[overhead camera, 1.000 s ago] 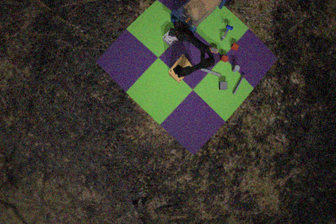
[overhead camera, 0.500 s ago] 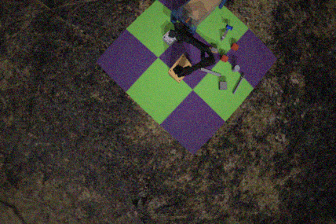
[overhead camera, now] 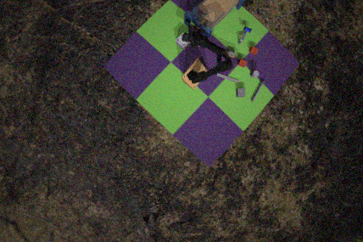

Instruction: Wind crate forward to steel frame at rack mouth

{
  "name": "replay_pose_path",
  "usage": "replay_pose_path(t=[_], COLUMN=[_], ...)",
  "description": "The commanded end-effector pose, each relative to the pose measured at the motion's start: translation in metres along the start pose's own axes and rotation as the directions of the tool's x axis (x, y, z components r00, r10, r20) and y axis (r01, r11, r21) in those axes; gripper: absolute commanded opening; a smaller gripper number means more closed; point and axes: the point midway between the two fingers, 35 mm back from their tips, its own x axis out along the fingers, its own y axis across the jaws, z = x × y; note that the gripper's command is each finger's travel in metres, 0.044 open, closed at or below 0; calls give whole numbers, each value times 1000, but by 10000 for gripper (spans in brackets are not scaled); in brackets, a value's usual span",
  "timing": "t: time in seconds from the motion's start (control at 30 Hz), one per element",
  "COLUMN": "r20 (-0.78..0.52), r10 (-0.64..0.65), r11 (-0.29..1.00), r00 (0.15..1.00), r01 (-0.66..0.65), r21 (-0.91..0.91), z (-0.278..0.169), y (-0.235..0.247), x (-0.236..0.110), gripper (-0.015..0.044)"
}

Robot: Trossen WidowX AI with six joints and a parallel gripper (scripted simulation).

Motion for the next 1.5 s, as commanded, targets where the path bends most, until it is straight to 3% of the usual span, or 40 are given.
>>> replay_pose_path(t=[0.0, 0.2, 0.33, 1.47], r20=[1, 1, 1, 2], r10=[1, 1, 1, -6], r11=[1000, 1000, 1000, 1000], r00=[1000, 1000, 1000, 1000], r01=[-1, -1, -1, 6], r21=[1, 1, 1, -3], z=[1, 1, 1, 20], y=[0, 0, 0, 1], x=[0, 0, 0, 12], gripper=[204, 46, 0, 0])
